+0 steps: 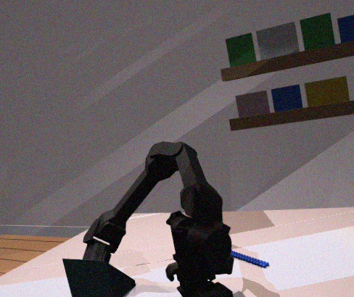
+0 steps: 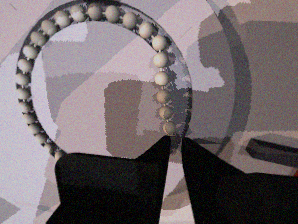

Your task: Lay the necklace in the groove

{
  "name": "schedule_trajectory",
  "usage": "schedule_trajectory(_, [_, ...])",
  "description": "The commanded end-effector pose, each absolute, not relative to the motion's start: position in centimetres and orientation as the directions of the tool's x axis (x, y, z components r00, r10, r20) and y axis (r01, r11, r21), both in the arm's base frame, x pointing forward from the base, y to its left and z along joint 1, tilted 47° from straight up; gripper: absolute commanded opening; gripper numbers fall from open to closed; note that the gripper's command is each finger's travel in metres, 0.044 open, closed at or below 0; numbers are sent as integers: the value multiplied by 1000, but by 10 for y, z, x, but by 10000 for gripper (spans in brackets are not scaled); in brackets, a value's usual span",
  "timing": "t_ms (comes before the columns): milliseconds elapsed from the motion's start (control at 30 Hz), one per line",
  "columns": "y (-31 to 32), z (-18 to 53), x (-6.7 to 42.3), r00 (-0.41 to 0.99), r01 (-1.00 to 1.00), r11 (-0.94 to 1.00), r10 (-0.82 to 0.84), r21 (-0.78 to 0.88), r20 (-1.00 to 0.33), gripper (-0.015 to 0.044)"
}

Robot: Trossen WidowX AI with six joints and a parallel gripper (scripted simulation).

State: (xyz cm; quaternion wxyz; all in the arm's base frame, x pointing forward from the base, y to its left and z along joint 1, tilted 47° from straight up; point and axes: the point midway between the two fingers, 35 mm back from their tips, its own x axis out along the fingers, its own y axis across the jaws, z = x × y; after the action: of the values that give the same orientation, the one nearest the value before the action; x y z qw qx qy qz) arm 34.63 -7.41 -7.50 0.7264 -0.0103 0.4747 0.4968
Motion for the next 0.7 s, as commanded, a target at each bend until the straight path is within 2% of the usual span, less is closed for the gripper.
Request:
schedule_trajectory(0, [-74, -75, 346, 55, -732, 505, 712, 456, -700, 131])
schedule_trajectory(400, [-75, -73, 345, 53, -727, 506, 715, 464, -698, 440])
schedule_trajectory(667, [-79, -70, 345, 58, -727, 508, 715, 462, -697, 440])
